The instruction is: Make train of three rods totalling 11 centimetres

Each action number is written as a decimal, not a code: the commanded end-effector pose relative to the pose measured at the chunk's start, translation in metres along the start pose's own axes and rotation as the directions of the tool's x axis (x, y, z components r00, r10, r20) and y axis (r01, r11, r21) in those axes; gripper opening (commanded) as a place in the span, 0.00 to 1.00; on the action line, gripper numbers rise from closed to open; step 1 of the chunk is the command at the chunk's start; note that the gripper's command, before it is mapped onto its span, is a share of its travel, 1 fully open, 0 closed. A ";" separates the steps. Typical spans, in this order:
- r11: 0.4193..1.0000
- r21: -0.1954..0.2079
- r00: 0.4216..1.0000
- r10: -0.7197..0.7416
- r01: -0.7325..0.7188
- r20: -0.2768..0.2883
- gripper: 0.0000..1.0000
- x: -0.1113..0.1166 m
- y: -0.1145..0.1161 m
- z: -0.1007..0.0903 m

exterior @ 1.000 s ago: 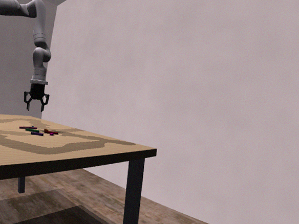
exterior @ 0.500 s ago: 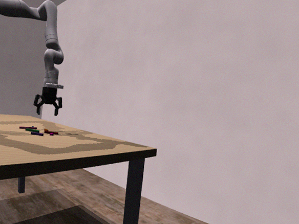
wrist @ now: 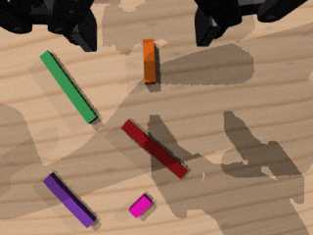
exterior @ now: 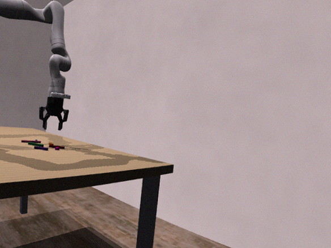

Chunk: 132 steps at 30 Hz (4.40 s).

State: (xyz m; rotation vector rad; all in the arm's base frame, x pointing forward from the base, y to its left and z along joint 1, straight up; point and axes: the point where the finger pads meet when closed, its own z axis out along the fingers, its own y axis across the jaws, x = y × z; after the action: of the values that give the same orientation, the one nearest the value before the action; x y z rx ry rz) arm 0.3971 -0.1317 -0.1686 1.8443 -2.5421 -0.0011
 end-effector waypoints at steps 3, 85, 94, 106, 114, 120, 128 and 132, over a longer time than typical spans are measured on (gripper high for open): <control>1.000 0.001 1.000 0.000 0.000 0.000 0.24 0.000 -0.001 -0.001; 1.000 0.001 1.000 0.000 0.000 0.000 0.24 0.000 -0.001 0.051; 1.000 0.001 1.000 0.000 0.000 0.000 0.24 0.000 -0.001 0.051; 1.000 0.001 1.000 0.000 0.000 0.000 0.24 0.000 -0.001 0.051; 1.000 0.001 1.000 0.000 0.000 0.000 0.24 0.000 -0.001 0.051; 1.000 0.001 1.000 0.000 0.000 0.000 0.24 0.000 -0.001 0.051; 1.000 0.001 1.000 0.000 0.000 0.000 0.24 0.000 -0.001 0.051; 1.000 0.001 1.000 0.000 0.000 0.000 0.24 0.000 -0.002 0.051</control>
State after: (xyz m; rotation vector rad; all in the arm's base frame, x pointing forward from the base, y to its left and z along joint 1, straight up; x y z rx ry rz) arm 0.3976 -0.1319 -0.2207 1.8438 -2.5423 -0.0016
